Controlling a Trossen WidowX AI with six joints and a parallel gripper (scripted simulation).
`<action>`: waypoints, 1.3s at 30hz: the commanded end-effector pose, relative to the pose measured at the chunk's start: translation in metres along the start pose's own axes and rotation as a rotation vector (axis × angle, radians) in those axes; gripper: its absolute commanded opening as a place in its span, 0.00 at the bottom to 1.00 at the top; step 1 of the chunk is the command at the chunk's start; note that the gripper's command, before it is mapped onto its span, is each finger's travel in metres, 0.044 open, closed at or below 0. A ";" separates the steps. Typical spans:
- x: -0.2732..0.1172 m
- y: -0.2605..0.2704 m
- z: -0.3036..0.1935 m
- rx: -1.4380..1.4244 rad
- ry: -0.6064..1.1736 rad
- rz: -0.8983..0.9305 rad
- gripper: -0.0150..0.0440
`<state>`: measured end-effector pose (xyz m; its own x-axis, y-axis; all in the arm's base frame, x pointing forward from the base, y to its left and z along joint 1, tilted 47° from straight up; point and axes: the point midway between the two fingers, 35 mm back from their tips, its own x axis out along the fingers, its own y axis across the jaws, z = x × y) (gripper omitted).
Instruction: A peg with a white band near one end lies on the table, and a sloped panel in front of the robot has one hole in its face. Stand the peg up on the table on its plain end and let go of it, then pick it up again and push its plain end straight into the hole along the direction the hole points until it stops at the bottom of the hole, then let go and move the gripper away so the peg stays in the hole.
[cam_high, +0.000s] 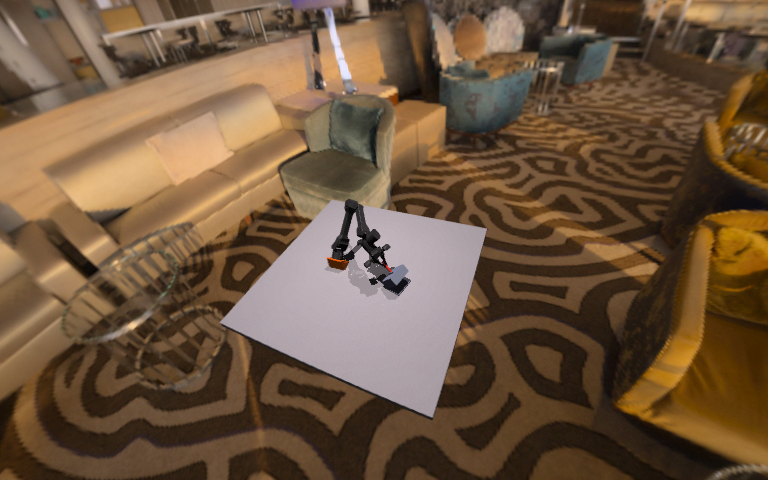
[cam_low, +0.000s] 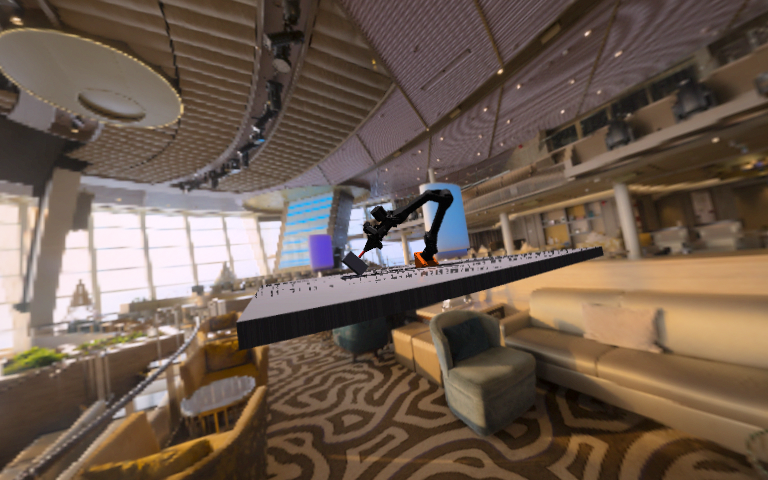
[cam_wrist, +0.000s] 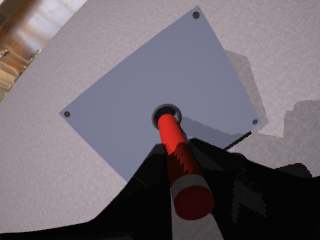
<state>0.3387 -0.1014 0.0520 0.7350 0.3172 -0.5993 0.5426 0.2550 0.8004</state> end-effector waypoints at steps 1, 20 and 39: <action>0.002 0.000 0.000 0.000 -0.001 0.000 0.25; 0.014 -0.001 0.000 0.000 -0.001 0.001 0.25; 0.027 0.000 0.001 0.000 -0.001 0.002 0.25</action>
<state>0.3564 -0.0934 0.0363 0.7345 0.3203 -0.5983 0.5405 0.2571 0.8011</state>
